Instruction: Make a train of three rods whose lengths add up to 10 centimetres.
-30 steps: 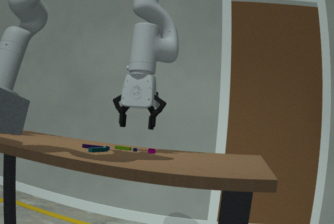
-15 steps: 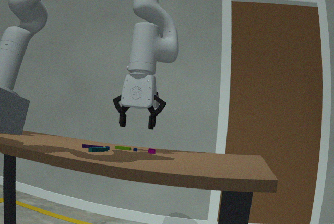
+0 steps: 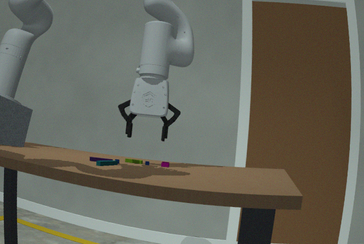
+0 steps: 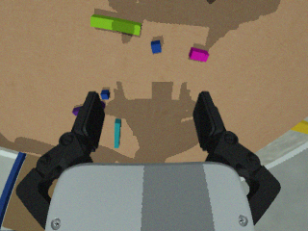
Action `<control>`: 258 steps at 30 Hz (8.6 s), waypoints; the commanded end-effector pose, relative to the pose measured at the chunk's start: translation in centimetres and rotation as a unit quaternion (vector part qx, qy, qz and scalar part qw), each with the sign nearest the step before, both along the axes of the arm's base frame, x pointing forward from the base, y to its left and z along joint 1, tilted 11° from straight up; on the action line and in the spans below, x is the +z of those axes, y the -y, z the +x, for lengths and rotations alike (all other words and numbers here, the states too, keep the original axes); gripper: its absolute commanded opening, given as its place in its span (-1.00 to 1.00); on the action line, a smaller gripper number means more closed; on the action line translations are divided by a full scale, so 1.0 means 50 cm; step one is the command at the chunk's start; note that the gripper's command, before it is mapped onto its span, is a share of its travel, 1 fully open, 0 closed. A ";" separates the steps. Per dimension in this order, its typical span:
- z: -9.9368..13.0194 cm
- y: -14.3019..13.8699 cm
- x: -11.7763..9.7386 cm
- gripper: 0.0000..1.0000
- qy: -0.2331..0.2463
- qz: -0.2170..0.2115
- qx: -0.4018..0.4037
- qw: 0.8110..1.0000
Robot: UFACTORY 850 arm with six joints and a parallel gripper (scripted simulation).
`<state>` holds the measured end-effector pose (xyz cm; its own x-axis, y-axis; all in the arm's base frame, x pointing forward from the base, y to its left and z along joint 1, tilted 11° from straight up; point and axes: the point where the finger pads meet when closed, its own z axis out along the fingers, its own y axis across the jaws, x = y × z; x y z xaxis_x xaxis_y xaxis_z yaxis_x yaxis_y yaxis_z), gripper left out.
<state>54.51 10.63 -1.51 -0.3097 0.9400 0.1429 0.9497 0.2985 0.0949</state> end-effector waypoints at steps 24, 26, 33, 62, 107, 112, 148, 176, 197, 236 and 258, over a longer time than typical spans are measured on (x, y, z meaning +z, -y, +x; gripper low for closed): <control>0.019 0.208 -0.037 1.00 0.076 -0.014 0.399 0.914; 0.018 0.224 -0.039 1.00 0.080 -0.016 0.426 0.901; 0.015 0.276 -0.049 1.00 0.096 -0.021 0.516 0.851; 0.010 0.327 -0.058 1.00 0.111 -0.025 0.598 0.794; 0.010 0.327 -0.058 1.00 0.111 -0.025 0.598 0.794; 0.010 0.327 -0.058 1.00 0.111 -0.025 0.598 0.794; 0.012 0.318 -0.056 1.00 0.108 -0.024 0.583 0.805; 0.053 0.133 -0.016 1.00 0.048 -0.006 0.245 0.968; 0.061 -0.018 0.017 1.00 -0.002 0.010 -0.046 0.999; 0.046 -0.189 0.055 -0.28 -0.058 0.028 -0.363 0.929; 0.046 -0.189 0.055 -0.28 -0.058 0.028 -0.363 0.929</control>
<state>56.73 20.08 1.15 0.4245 0.8852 0.1901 0.9035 -0.4278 -0.0255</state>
